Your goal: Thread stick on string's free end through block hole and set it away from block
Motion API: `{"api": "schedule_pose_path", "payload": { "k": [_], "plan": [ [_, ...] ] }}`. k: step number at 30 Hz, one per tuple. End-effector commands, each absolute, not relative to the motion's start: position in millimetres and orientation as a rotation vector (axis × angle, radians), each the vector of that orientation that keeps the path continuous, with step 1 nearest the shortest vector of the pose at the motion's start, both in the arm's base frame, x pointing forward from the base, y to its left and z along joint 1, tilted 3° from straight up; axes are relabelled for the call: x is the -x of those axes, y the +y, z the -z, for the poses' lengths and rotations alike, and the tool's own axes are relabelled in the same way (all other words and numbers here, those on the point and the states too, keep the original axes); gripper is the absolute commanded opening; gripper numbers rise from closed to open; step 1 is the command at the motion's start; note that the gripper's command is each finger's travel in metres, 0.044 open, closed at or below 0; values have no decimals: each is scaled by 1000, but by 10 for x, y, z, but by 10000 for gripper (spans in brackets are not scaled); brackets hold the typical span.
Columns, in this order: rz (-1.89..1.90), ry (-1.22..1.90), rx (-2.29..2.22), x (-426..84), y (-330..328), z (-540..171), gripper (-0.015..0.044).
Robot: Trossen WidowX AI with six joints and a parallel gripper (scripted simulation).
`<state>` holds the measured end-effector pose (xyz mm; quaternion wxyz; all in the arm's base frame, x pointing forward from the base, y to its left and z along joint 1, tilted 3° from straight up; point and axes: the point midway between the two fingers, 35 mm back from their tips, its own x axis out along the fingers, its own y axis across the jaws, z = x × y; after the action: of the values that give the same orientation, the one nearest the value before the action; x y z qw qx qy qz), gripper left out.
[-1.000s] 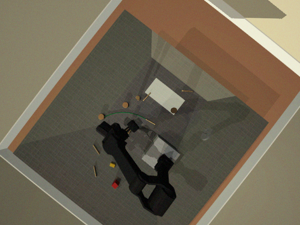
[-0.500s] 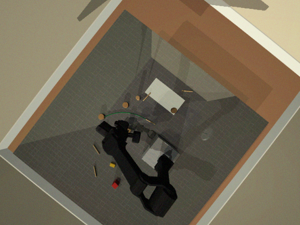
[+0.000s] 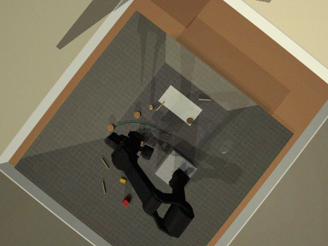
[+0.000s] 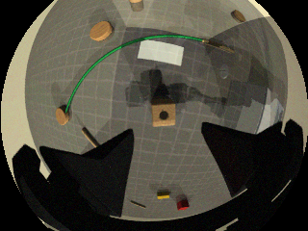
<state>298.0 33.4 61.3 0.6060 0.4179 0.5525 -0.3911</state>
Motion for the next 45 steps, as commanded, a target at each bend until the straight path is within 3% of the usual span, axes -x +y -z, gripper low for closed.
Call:
{"api": "schedule_pose_path", "payload": {
  "k": [1, 45],
  "plan": [
    [912, 1274, -970, -2978, 329, -616, 244],
    [912, 1274, -970, -3026, 321, -70, 244]
  ]
}}
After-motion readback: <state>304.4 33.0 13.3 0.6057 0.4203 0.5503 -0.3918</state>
